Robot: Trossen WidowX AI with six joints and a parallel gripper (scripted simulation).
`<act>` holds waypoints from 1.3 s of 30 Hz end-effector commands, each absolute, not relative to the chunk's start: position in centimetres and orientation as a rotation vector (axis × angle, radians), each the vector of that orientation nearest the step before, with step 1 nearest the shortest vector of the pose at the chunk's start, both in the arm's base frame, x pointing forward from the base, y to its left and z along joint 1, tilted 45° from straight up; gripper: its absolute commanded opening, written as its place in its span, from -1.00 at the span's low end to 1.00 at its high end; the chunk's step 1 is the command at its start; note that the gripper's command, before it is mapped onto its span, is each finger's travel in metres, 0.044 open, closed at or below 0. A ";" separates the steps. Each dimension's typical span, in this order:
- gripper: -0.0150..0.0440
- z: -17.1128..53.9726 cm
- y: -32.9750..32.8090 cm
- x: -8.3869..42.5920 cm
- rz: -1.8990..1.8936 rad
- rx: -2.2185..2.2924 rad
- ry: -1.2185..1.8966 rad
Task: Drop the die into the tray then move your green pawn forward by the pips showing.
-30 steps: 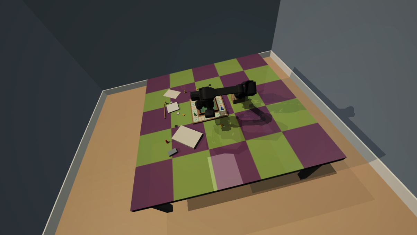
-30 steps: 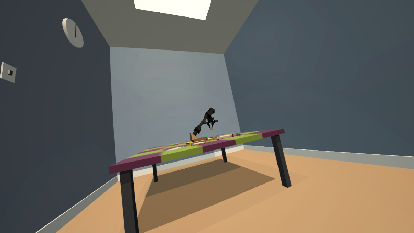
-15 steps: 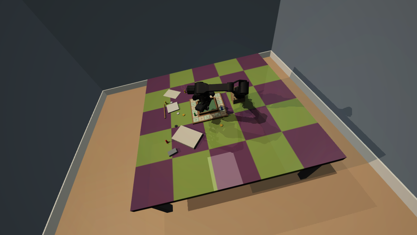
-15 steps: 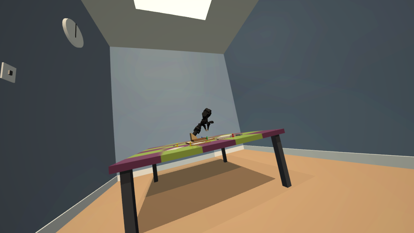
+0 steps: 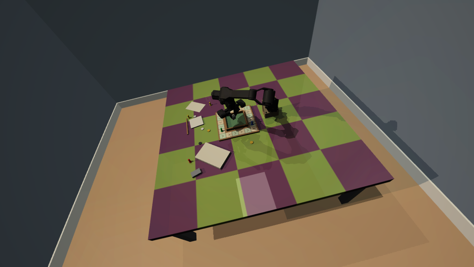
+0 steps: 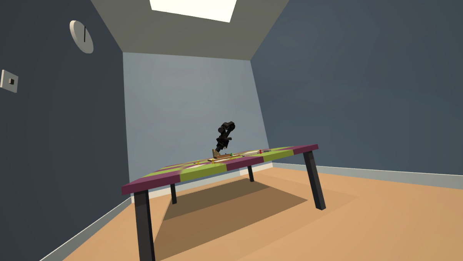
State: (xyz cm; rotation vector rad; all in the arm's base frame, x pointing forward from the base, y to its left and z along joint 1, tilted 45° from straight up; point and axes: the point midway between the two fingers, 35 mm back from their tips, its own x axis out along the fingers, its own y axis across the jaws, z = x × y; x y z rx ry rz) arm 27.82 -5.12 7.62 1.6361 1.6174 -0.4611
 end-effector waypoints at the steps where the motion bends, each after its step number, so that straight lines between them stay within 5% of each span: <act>1: -0.49 5.8 -6.1 27.3 -0.592 1.742 1.626; 14: -0.49 3.4 -7.4 26.4 -0.795 1.900 1.616; 39: -0.49 2.1 -6.5 25.5 -1.331 1.302 1.151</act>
